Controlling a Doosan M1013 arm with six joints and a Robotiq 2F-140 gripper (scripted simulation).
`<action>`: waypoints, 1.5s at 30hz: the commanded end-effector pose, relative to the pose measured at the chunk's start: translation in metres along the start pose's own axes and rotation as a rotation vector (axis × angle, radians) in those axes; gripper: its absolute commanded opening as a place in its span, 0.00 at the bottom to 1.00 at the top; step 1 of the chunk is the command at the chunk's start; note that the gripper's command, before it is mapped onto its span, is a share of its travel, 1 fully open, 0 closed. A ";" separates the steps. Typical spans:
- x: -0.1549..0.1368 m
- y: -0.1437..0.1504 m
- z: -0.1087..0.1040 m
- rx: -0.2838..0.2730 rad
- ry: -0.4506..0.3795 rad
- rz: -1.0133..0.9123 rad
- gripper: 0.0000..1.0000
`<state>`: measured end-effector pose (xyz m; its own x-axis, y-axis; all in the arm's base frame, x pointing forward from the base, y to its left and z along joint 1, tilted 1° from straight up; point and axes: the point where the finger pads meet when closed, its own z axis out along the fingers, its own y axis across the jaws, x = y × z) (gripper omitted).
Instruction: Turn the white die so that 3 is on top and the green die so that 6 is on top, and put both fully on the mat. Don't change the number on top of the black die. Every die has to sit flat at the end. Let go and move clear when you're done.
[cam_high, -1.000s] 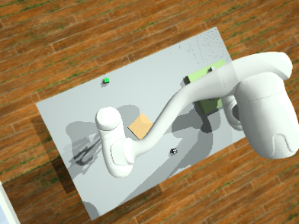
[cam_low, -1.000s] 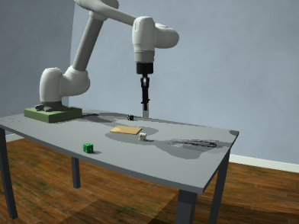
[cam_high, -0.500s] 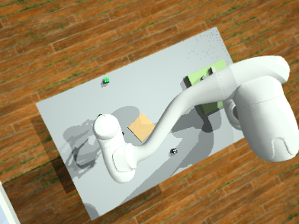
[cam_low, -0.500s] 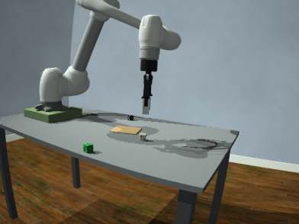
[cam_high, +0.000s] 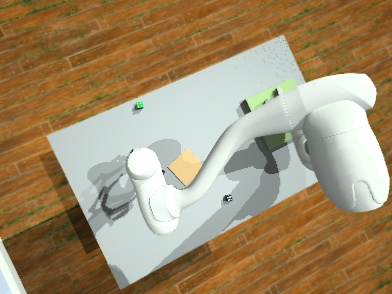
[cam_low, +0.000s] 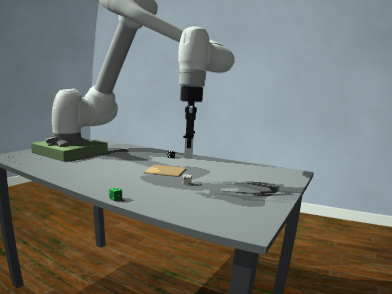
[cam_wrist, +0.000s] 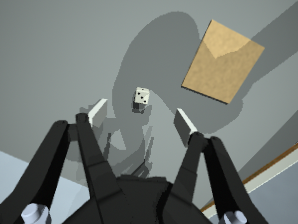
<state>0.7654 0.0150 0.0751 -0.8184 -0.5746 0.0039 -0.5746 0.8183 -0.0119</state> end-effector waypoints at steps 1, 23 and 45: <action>0.000 0.000 0.000 0.000 0.000 0.000 0.35; 0.000 0.000 0.000 0.000 0.000 0.000 0.35; 0.000 0.000 0.004 0.000 0.000 0.000 0.35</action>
<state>0.7654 0.0149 0.0721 -0.8183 -0.5748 0.0038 -0.5748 0.8182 -0.0119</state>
